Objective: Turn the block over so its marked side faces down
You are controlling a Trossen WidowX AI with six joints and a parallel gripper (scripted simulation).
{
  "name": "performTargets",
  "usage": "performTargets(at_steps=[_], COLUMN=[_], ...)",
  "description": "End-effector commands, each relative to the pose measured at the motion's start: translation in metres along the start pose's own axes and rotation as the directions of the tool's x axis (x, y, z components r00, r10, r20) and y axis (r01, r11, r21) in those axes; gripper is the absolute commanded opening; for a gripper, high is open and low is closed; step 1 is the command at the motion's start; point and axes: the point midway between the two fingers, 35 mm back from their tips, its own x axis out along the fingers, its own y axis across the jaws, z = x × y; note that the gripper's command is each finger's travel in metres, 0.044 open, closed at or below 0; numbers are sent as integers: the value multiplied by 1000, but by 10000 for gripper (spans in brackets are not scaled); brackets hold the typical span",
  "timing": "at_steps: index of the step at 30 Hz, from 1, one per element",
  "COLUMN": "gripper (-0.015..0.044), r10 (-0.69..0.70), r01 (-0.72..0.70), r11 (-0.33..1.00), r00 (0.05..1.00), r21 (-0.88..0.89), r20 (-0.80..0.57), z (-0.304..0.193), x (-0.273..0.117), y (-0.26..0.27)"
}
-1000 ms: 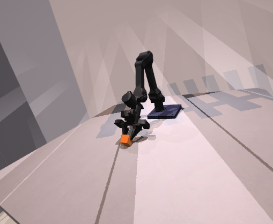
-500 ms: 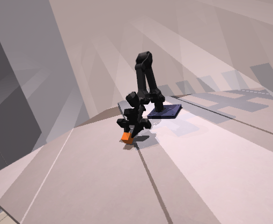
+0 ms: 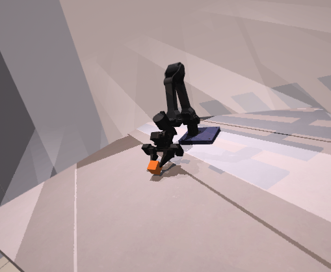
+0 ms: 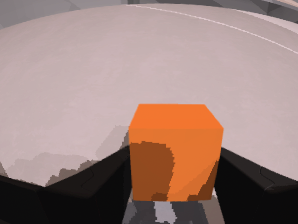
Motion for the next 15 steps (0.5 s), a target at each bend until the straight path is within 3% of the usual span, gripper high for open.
performTargets(at_steps=[1, 12, 15], gripper=[131, 420, 440], r10=[5, 5, 5], r01=[-5, -5, -5], r11=[1000, 1000, 1000], r00=[1000, 1000, 1000], r21=[6, 6, 6], r20=[6, 6, 6], z=[1, 1, 1], x=[0, 0, 0], y=[1, 1, 1])
